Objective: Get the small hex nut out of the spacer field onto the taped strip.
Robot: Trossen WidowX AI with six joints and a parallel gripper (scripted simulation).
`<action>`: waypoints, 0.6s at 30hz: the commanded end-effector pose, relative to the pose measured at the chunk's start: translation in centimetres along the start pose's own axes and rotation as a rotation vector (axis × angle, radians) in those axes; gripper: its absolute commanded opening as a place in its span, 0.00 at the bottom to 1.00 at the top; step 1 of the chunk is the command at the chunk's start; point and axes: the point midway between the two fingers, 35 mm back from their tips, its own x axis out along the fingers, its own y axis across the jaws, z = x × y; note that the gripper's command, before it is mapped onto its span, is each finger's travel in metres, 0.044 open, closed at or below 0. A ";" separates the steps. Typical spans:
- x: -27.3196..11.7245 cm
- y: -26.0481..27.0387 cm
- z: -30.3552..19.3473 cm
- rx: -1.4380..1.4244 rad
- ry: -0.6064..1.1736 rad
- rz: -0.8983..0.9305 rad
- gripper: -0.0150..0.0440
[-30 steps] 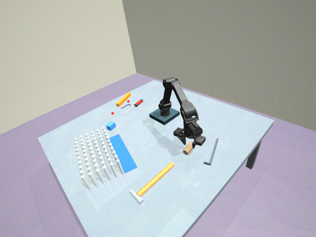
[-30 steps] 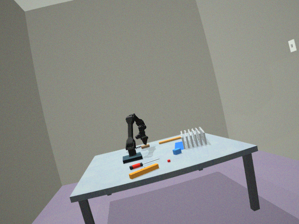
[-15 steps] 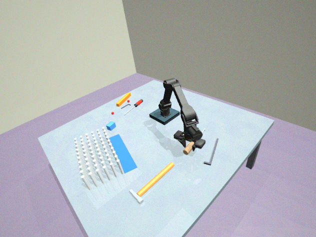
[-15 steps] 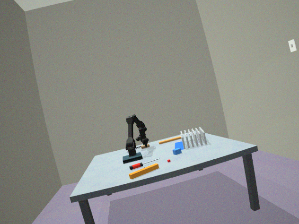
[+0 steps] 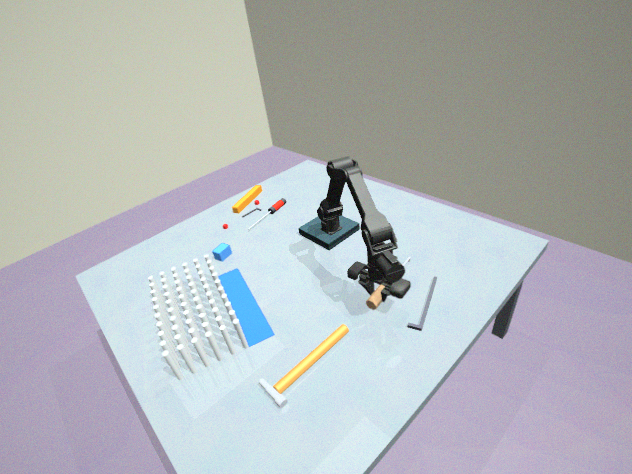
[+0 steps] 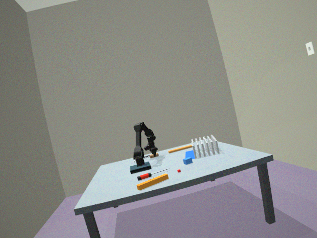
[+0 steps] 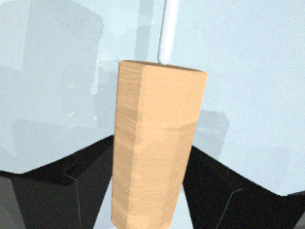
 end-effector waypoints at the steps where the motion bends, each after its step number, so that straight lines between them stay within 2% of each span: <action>1: -1.4 -0.1 0.0 -0.001 -0.003 -0.001 0.32; 3: -2.8 -0.1 -0.1 -0.001 -0.001 -0.001 0.25; 8: -5.9 0.0 0.0 0.000 0.001 -0.002 0.25; 18: -5.7 0.4 2.1 0.000 -0.001 -0.001 0.25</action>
